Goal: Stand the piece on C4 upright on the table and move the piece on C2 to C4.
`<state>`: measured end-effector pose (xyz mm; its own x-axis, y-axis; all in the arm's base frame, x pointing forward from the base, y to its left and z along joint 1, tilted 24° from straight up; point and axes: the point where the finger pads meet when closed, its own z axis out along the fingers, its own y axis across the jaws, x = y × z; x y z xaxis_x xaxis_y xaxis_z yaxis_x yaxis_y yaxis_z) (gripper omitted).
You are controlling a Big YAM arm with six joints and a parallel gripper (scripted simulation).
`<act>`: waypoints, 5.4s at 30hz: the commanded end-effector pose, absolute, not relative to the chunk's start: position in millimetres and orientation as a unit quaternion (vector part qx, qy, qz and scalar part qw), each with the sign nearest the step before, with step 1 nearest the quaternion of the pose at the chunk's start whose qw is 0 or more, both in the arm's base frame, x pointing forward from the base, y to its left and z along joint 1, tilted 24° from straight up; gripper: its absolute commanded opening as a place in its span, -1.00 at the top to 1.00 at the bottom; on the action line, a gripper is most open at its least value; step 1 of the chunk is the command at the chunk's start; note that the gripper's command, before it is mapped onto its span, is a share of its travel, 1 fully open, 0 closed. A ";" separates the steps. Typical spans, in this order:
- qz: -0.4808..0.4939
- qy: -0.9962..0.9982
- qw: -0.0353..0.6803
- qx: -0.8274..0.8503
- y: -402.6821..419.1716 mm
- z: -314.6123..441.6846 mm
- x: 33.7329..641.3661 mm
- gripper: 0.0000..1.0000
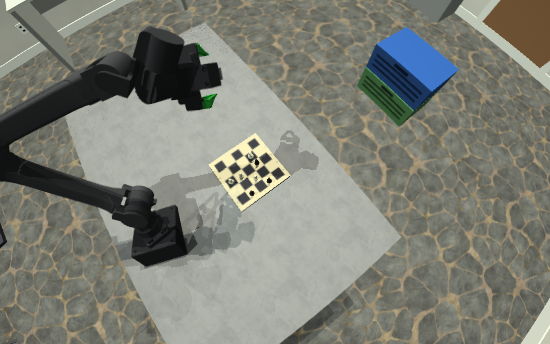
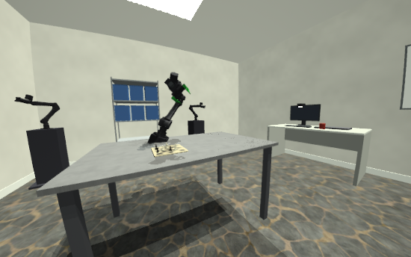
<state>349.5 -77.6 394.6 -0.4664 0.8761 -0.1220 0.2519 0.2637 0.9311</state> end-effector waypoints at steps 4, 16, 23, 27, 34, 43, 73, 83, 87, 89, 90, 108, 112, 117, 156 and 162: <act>0.463 0.720 0.340 0.390 -78.1 398.2 349.5 -1.00; 0.463 0.720 0.340 0.390 -78.1 398.2 349.5 -1.00; 0.427 0.741 0.316 0.410 -93.8 390.2 376.5 -1.00; 0.373 0.769 0.238 0.461 -111.9 329.4 401.6 -1.00; 0.255 0.822 0.075 0.503 -127.0 217.1 416.0 -1.00; 0.209 0.837 0.027 0.505 -135.2 190.8 409.1 -1.00; 0.211 0.828 0.030 0.518 -120.9 134.4 422.9 0.35; 0.210 0.829 0.019 0.518 -119.5 126.9 422.7 0.35; 0.210 0.829 0.019 0.518 -119.5 126.9 422.7 0.35; 0.210 0.829 0.019 0.518 -119.5 126.9 422.7 0.35; 0.210 0.829 0.019 0.518 -119.5 126.9 422.7 0.35; 0.210 0.829 0.018 0.518 -118.7 124.8 422.5 0.35; 0.209 0.829 0.008 0.519 -113.8 115.9 418.6 0.35; 0.207 0.832 -0.005 0.514 -101.9 105.4 411.2 0.35; 0.206 0.832 -0.010 0.514 -84.7 61.1 419.1 0.35; 0.207 0.832 -0.003 0.515 -86.0 63.5 420.1 0.35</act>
